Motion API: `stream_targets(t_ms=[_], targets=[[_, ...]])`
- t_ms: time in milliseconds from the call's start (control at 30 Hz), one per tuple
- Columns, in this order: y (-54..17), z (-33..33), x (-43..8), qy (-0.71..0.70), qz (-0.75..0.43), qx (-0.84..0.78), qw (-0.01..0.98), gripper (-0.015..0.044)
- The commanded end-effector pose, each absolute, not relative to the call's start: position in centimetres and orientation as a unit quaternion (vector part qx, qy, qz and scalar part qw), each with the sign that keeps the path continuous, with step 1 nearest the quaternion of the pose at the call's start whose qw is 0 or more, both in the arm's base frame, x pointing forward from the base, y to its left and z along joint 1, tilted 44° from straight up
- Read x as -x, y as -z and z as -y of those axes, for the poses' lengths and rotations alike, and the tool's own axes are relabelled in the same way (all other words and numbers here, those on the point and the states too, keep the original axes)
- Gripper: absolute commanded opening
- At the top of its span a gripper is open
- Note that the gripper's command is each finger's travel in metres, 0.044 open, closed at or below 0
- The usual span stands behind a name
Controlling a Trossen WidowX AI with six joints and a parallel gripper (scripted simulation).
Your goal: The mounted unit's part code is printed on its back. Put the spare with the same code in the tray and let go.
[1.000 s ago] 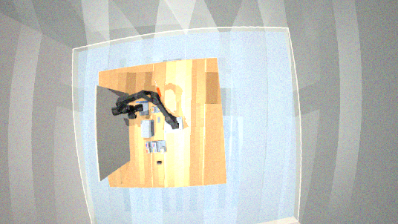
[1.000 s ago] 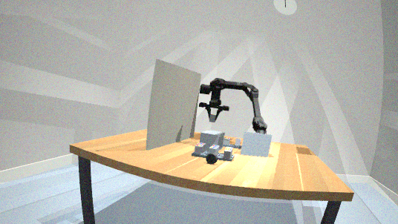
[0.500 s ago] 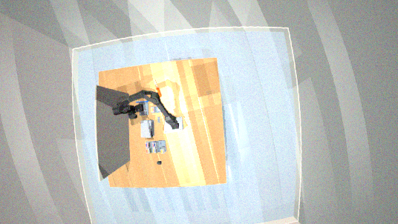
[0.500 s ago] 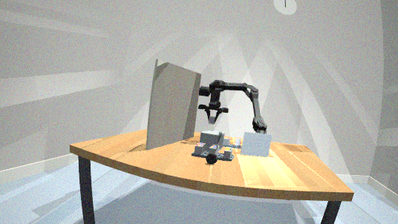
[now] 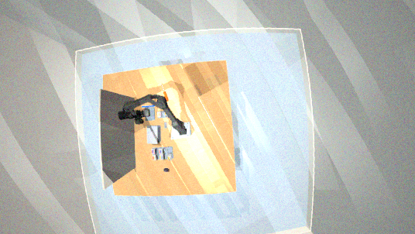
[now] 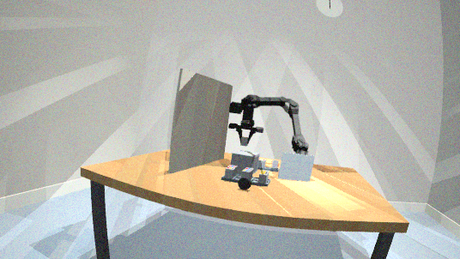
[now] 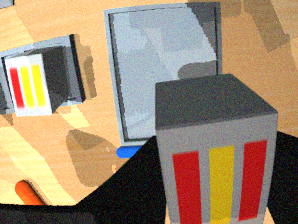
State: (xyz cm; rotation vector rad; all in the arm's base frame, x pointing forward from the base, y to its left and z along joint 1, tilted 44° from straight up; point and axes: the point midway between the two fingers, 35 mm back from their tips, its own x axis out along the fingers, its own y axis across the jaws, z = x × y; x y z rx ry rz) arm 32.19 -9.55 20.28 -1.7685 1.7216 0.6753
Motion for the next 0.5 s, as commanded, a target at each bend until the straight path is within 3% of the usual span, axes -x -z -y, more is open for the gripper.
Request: stream_targets(t_ms=[0,467], targets=[[-19.88,9.78,-32.19,-0.256,-0.644,0.661,0.287,0.0],[-19.03,10.61,-32.32,-0.257,-0.644,0.66,0.289,0.0]])
